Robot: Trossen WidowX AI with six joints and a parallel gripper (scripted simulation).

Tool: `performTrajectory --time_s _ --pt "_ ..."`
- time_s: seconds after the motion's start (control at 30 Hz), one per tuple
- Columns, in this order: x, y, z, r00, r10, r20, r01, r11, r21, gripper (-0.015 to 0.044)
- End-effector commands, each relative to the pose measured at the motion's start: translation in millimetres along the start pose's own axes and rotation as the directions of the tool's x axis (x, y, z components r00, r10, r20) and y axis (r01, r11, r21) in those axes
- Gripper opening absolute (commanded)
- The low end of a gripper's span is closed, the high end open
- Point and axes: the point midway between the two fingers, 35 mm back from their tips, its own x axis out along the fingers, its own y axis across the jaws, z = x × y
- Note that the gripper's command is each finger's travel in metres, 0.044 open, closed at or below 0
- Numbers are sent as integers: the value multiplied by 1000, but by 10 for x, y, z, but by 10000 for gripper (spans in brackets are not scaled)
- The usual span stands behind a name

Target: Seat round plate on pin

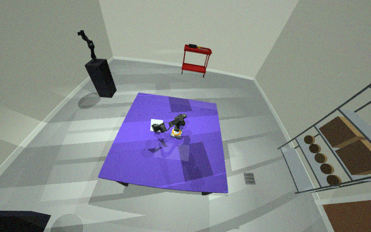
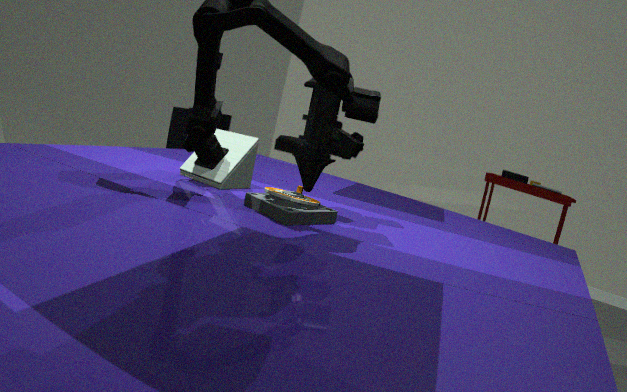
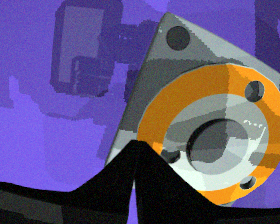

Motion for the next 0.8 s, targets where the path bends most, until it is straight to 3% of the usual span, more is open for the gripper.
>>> performTrajectory --time_s 0.0,0.77 --pt "4 -28 -75 1000 1 -9 -1 1000 -1 0" --pt "-8 -161 -312 1000 0 -10 0 1000 -2 0"
